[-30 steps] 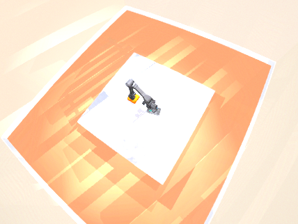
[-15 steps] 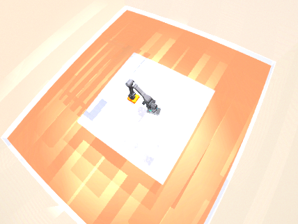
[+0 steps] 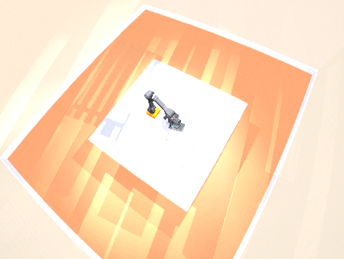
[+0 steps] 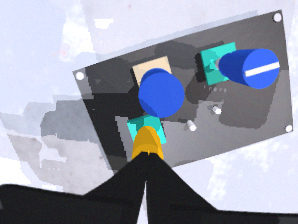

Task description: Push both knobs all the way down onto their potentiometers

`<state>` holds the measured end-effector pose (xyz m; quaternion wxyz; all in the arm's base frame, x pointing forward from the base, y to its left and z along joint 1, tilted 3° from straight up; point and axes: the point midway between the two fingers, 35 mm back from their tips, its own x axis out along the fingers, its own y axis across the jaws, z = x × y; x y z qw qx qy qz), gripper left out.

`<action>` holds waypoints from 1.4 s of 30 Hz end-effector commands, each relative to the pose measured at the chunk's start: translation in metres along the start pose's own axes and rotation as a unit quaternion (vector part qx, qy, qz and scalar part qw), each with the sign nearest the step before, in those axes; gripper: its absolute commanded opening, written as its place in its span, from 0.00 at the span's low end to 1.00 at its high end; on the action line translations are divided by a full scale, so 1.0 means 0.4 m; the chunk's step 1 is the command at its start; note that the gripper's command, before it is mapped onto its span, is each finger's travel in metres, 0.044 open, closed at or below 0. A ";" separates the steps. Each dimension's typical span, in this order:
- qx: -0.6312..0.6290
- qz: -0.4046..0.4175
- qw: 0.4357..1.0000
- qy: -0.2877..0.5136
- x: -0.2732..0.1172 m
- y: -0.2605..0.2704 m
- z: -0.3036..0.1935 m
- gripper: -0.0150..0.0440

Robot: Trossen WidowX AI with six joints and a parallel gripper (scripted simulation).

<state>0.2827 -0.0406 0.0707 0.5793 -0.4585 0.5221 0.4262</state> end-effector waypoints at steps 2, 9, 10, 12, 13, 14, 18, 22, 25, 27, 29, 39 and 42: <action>-0.001 0.006 1.000 -0.001 0.026 -0.005 0.002 0.25; -0.001 0.006 1.000 -0.001 0.000 -0.006 0.002 0.25; -0.001 0.006 1.000 -0.001 -0.004 -0.007 0.002 0.25; -0.001 0.006 1.000 -0.001 -0.012 -0.007 0.002 0.25; -0.001 0.006 1.000 -0.001 -0.016 -0.007 0.002 0.25; -0.001 0.006 1.000 -0.001 -0.020 -0.007 0.002 0.25; -0.001 0.006 1.000 -0.001 -0.035 -0.007 0.002 0.25; -0.001 0.006 1.000 -0.001 -0.050 -0.007 0.002 0.25; 0.001 0.008 1.000 0.001 -0.042 -0.006 0.001 0.30; 0.001 0.008 1.000 0.001 -0.042 -0.006 0.001 0.39; 0.001 0.008 1.000 0.001 -0.042 -0.006 0.001 0.48; 0.029 -0.023 0.999 0.015 -0.084 -0.029 -0.023 0.30; -0.016 -0.021 1.000 0.015 -0.088 -0.035 -0.016 0.25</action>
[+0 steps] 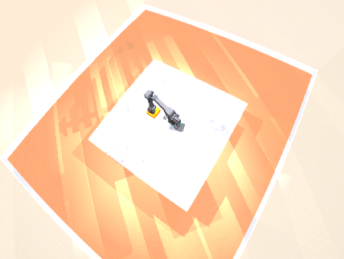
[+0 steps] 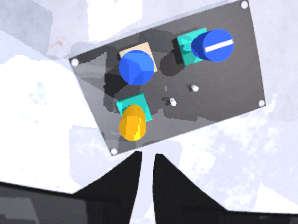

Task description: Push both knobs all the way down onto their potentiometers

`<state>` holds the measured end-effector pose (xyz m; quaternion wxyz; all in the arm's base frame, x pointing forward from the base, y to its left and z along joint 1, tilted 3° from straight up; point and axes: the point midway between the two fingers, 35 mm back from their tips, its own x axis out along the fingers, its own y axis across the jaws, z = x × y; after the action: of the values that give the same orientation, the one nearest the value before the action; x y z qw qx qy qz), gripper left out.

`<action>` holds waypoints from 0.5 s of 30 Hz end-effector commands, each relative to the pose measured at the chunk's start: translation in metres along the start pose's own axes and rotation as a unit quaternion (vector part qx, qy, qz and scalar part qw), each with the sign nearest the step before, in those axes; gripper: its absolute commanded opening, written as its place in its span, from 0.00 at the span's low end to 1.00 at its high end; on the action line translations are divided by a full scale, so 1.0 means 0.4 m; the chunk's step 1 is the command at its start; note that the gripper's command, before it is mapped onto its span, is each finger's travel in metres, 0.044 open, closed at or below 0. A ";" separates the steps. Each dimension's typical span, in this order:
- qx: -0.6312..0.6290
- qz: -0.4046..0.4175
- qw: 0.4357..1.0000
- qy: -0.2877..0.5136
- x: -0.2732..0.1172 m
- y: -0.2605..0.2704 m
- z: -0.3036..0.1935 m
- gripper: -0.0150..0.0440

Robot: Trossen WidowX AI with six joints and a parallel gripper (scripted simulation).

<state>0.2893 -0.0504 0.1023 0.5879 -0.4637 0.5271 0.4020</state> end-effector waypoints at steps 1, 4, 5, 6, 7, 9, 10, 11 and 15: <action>-0.049 -0.003 0.999 0.002 -0.012 -0.009 0.005 0.25; -0.101 -0.002 0.995 0.001 -0.017 -0.015 0.014 0.25; -0.119 -0.001 0.993 0.000 -0.018 -0.017 0.017 0.25; -0.136 -0.001 0.991 0.000 -0.020 -0.019 0.020 0.25; -0.153 0.000 0.988 -0.001 -0.021 -0.021 0.023 0.25; -0.187 0.000 0.982 -0.002 -0.024 -0.025 0.029 0.25; -0.205 0.001 0.979 -0.002 -0.026 -0.027 0.032 0.25; -0.222 0.001 0.975 -0.003 -0.027 -0.029 0.035 0.25; -0.289 0.002 0.957 -0.005 -0.033 -0.036 0.047 0.25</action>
<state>0.3033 -0.0392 0.1162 0.4647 -0.5882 0.4166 0.5144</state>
